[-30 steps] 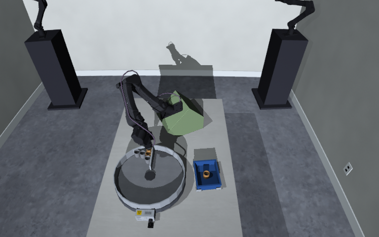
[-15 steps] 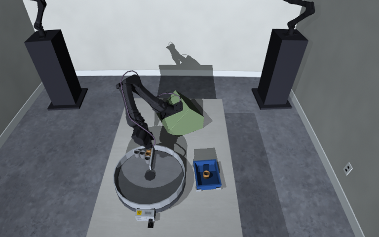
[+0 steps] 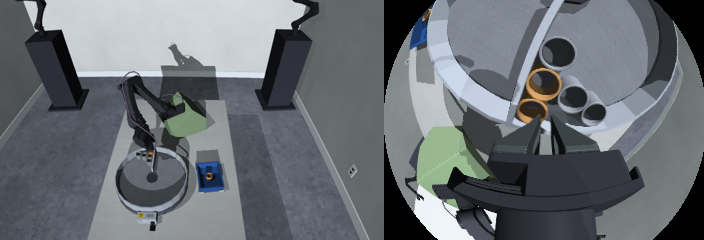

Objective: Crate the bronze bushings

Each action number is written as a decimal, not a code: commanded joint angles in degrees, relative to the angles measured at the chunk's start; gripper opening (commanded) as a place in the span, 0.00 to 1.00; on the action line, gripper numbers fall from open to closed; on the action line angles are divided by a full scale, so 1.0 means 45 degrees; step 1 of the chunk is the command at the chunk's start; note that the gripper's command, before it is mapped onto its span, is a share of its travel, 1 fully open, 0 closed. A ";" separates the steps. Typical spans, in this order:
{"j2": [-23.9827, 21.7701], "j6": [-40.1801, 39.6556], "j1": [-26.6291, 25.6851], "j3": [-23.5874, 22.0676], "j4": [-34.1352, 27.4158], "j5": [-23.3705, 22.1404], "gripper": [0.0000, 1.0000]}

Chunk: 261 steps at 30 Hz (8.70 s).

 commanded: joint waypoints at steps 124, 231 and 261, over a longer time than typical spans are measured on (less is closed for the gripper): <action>0.0053 -0.0428 -0.0114 -0.0365 0.1024 -0.0256 0.13; -0.0338 -0.0543 -0.0221 -0.0696 0.1099 -0.0297 0.13; 0.0093 -0.1111 -0.0718 -0.1023 0.2100 -0.0502 0.13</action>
